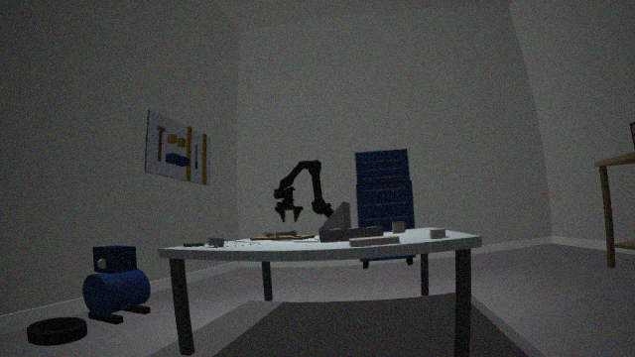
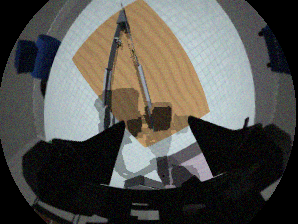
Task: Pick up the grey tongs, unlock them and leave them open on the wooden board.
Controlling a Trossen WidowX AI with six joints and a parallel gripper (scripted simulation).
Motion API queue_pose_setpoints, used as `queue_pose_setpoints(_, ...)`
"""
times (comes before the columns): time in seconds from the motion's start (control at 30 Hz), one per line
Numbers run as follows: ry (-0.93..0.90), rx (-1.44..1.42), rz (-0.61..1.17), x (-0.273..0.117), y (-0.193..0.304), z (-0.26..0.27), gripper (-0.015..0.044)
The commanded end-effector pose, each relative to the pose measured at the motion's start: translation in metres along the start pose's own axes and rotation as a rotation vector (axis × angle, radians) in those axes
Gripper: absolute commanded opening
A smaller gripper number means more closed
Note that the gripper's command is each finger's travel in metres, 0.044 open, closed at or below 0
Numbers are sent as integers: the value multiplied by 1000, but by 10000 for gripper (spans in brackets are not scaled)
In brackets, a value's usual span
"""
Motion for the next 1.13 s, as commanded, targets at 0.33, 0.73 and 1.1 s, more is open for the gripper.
queue_pose_setpoints(0.33,3,-2,7,-37,13,-4,440)
queue_pose_setpoints(0.73,3,1,3,-50,12,-2,440)
queue_pose_setpoints(1.1,3,1,3,-50,12,-2,440)
Point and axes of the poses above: the point midway between the two fingers, 35 mm back from their tips, its own x axis out along the fingers, its own z axis across the jaws, y = z × x, the point moved 3 cm from there along -x, back along the fingers, and after that the axes turned 8 degrees about -x, right-handed, at the moved point
